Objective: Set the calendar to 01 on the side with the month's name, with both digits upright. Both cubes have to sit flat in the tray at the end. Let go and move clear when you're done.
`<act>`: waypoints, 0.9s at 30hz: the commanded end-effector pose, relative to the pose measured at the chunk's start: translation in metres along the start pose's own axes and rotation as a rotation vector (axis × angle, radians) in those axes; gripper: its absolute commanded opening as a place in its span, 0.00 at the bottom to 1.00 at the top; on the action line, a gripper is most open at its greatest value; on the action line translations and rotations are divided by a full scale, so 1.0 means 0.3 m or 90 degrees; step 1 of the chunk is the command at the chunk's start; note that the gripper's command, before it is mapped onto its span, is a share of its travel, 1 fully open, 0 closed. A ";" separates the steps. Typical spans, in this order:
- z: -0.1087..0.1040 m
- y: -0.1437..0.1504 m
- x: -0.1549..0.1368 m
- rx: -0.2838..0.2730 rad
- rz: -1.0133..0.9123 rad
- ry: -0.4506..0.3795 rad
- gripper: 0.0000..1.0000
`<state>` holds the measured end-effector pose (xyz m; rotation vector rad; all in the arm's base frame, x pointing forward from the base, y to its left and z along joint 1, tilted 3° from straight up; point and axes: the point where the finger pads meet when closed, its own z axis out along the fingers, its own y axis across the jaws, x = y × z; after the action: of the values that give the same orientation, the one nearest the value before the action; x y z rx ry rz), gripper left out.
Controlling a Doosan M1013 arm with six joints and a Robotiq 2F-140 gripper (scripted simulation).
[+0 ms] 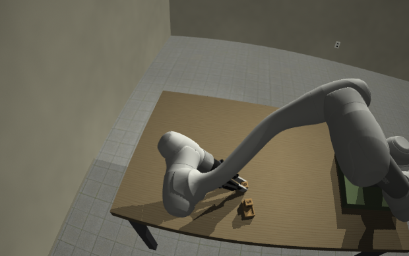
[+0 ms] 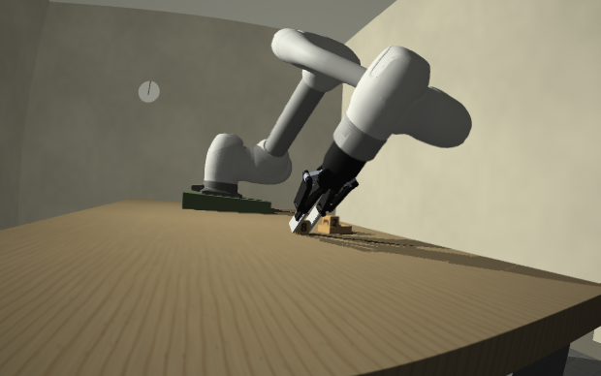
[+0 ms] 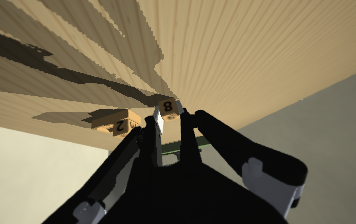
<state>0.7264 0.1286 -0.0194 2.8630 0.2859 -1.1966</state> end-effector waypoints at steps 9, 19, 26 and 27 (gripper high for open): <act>-0.001 0.000 -0.001 0.000 0.000 0.000 0.25; -0.001 0.000 -0.001 0.000 0.000 0.000 0.30; -0.001 0.000 -0.001 0.000 0.000 0.000 0.36; -0.001 0.000 -0.001 0.000 0.000 0.000 0.36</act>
<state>0.7264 0.1286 -0.0194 2.8630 0.2859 -1.1966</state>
